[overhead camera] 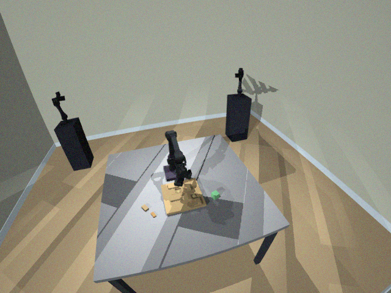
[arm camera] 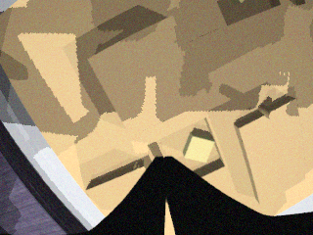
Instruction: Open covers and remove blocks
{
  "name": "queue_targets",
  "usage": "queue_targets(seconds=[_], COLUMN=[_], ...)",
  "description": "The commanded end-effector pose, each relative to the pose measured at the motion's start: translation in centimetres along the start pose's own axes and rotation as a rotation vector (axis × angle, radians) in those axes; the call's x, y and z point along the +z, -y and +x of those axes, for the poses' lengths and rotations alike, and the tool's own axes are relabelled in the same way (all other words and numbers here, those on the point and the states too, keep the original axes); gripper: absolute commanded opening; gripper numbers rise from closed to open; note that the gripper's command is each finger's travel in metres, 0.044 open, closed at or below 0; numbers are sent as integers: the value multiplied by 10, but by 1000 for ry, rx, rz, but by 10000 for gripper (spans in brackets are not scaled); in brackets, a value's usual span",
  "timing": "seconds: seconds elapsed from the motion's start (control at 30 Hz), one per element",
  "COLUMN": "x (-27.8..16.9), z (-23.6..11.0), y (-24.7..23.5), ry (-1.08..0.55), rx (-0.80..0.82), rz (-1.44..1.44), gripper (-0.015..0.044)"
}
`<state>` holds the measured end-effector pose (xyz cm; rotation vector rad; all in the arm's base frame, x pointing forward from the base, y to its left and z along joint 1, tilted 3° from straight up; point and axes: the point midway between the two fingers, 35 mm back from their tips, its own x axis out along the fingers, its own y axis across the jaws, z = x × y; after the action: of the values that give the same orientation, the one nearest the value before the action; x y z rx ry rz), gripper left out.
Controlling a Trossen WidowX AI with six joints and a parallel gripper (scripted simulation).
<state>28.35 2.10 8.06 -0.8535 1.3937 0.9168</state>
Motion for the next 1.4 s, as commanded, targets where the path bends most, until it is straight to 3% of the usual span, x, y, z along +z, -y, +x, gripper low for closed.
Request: queue_targets(seconds=[0.0, 0.4, 0.87, 1.37], x=[-13, -44, -64, -66], z=[-4, -9, -10, -9], y=[-10, -37, -59, -61], ry=[0, 0, -1, -1], rx=[0, 2, 4, 4], rz=[451, 1696, 2635, 2708], gripper=[0, 0, 0, 0])
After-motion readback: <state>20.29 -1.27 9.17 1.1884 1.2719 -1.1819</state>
